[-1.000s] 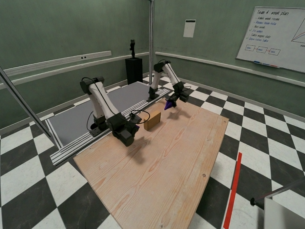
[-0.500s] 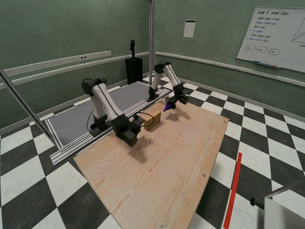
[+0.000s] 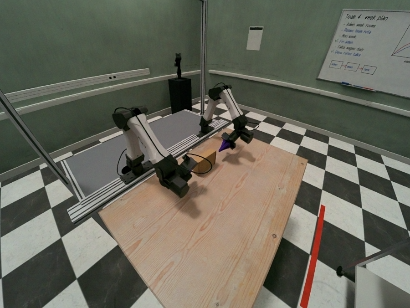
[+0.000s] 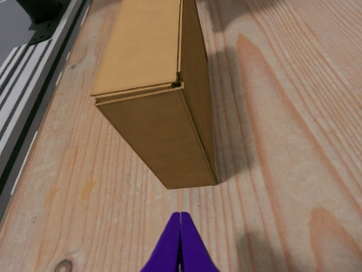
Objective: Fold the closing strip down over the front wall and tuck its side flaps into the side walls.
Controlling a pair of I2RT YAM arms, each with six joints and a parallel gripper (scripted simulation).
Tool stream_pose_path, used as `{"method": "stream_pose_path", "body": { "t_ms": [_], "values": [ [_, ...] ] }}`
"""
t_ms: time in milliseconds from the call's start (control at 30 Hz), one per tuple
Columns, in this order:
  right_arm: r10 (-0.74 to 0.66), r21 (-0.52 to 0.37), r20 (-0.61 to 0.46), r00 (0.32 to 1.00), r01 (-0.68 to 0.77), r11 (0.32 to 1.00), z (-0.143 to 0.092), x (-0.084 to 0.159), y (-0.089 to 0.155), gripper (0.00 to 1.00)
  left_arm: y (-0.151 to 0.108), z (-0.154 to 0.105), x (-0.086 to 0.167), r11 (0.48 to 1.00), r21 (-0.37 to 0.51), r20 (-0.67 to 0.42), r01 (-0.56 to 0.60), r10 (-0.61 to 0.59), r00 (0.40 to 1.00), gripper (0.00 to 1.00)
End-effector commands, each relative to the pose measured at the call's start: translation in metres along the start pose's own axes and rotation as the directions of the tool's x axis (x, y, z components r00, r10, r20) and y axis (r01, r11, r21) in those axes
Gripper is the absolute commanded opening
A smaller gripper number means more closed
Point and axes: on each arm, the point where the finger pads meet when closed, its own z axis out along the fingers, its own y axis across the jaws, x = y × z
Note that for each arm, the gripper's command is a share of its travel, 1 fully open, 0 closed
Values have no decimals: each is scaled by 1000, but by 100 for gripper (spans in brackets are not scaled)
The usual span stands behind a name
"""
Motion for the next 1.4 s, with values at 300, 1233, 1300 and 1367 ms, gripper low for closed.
{"method": "stream_pose_path", "body": {
  "t_ms": [300, 1233, 1300, 1367],
  "values": [
    [52, -30, 11, 999, -51, 998, 13, -7, -8, 1, 5, 11, -2, 995, 44, 9, 94, -94, 996, 1],
    [175, -107, 9, 985, -173, 979, 37, -15, -6, 1, 6, 36, 0, 961, 124, -1, 248, -250, 968, 1],
    [171, -105, 9, 985, -169, 980, 37, -16, -5, 1, 7, 36, -1, 962, 122, 0, 246, -248, 969, 1],
    [176, -104, 5, 984, -175, 979, 37, -14, -4, 1, 7, 38, 0, 961, 125, -1, 247, -249, 969, 1]
  ]
}}
